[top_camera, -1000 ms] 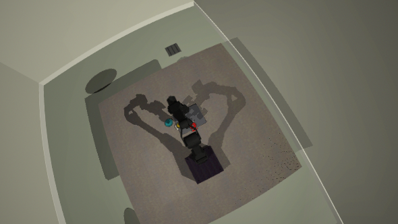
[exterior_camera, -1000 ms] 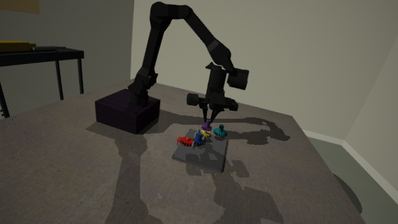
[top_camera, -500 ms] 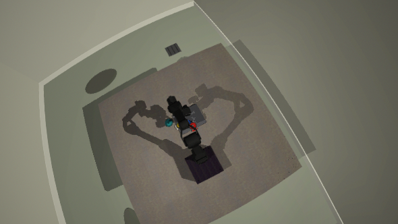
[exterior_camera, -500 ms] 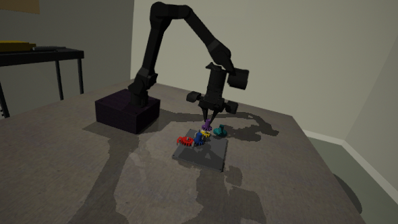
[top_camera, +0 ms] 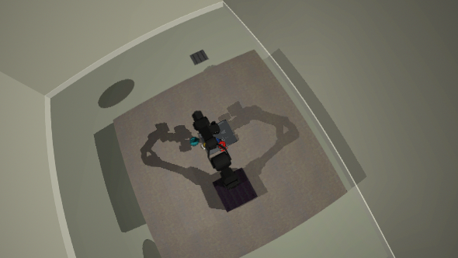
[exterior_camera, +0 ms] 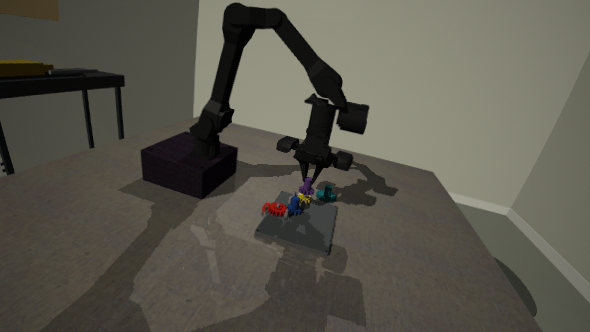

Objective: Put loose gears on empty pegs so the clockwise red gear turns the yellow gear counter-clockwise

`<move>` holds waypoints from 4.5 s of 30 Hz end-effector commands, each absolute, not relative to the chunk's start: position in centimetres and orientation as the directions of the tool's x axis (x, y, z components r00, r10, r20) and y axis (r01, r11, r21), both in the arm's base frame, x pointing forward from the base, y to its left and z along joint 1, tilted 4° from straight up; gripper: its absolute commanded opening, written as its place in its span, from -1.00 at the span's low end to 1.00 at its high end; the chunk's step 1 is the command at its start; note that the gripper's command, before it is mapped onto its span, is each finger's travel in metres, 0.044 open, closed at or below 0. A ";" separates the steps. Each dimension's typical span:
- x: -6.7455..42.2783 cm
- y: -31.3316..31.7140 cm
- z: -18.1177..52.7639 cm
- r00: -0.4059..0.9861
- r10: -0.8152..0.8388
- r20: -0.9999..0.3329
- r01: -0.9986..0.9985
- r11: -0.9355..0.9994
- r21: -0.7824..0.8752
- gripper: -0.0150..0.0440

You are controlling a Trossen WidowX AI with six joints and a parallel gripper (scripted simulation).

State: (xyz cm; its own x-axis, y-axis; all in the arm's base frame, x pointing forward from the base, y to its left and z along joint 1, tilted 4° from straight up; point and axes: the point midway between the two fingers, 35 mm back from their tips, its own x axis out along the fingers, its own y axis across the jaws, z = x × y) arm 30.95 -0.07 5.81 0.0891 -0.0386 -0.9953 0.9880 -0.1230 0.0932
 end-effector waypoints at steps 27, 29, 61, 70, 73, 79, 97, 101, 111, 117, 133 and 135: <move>31.2 -0.2 1.7 0.087 -0.035 -0.996 0.919 -0.384 0.094 -0.49; 31.2 -0.2 1.8 0.087 -0.035 -0.996 0.895 -0.437 0.093 -0.49; 31.3 -0.2 1.2 0.087 -0.035 -0.996 0.995 -0.038 0.088 -0.49; 31.3 -0.2 1.3 0.087 -0.035 -0.996 0.976 -0.198 0.092 -0.22; 31.2 -0.2 1.6 0.087 -0.035 -0.996 0.969 -0.229 0.093 -0.02; 31.2 -0.2 3.2 0.087 -0.035 -0.996 0.968 -0.232 0.093 -0.02; 30.1 0.1 10.4 0.094 -0.035 -0.995 0.969 -0.226 0.099 0.96; 30.1 0.1 10.4 0.094 -0.035 -0.995 0.969 -0.226 0.099 1.00; 30.1 0.1 10.4 0.094 -0.035 -0.995 0.969 -0.226 0.099 1.00; 30.1 0.1 10.4 0.094 -0.035 -0.995 0.969 -0.226 0.099 1.00; 30.1 0.1 10.4 0.094 -0.035 -0.995 0.969 -0.226 0.099 1.00; 30.1 0.1 10.4 0.094 -0.035 -0.995 0.969 -0.226 0.099 1.00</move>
